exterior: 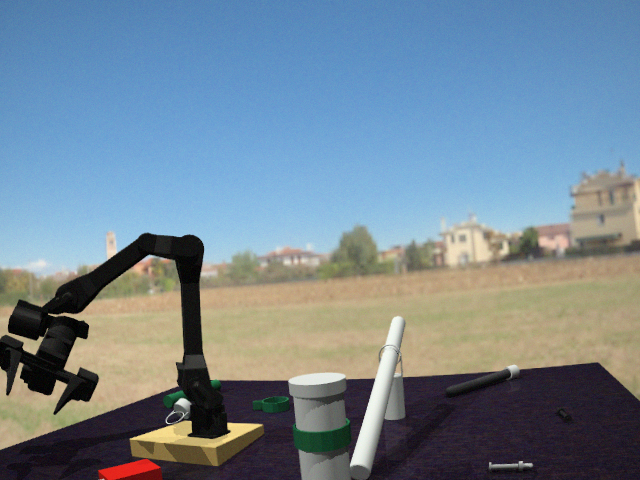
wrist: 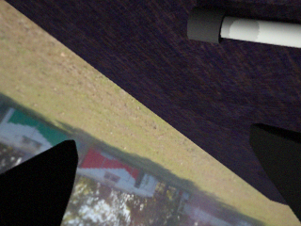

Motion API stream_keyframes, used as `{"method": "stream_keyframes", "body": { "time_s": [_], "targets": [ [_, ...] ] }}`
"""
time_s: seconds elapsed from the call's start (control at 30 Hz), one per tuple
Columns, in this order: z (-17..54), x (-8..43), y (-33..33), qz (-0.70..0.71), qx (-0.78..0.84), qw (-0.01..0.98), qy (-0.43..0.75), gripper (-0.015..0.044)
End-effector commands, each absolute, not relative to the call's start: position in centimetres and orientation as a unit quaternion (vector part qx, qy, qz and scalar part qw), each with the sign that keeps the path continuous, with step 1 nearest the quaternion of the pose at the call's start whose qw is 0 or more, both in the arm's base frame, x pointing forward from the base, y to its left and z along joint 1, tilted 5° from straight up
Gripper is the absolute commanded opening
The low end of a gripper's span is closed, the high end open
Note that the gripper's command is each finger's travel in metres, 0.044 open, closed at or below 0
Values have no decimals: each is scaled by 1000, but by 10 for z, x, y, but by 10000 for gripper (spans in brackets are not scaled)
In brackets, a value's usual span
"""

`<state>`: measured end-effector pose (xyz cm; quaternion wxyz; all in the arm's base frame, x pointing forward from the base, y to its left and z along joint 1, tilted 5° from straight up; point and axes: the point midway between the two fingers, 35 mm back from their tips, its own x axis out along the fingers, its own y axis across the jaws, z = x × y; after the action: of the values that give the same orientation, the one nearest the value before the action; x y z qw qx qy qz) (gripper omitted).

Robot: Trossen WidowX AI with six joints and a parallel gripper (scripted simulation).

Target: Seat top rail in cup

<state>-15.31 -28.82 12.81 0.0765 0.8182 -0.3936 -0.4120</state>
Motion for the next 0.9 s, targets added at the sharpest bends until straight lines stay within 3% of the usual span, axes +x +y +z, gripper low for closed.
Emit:
{"method": "stream_keyframes", "body": {
  "time_s": [0.0, 0.47, 0.87],
  "targets": [
    [128, -152, -289, -414, 818, 81, -390, 426],
    [153, 22, -328, -482, 787, 385, -31, 440],
    [180, 175, -279, -399, 598, 647, 255, 440]
  ]
}}
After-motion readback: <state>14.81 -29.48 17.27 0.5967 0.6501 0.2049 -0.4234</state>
